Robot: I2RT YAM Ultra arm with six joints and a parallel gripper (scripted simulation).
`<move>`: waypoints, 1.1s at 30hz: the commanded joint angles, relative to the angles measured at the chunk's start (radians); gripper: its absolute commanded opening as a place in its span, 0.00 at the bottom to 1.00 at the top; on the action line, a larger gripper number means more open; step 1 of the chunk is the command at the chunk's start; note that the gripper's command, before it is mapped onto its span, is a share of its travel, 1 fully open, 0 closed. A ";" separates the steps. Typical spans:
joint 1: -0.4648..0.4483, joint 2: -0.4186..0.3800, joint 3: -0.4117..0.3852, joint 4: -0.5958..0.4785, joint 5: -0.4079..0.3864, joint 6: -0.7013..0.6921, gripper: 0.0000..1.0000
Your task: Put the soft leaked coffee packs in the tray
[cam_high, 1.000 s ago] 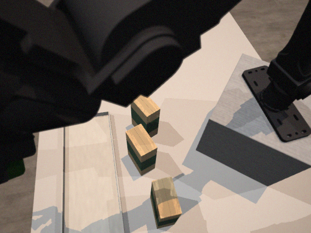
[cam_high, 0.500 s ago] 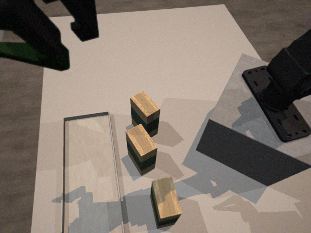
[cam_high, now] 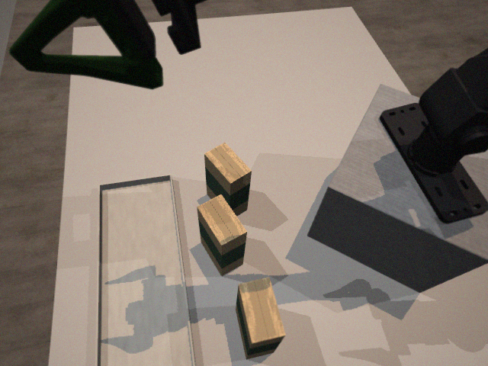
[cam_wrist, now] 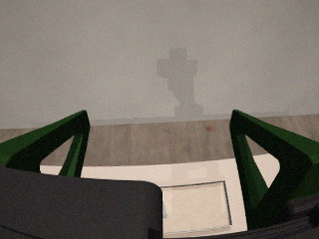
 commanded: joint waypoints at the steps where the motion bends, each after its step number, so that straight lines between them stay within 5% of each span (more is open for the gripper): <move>1: -0.053 0.072 0.013 -0.089 -0.032 0.100 1.00; 33: -0.389 0.594 0.000 -0.530 -0.125 0.520 1.00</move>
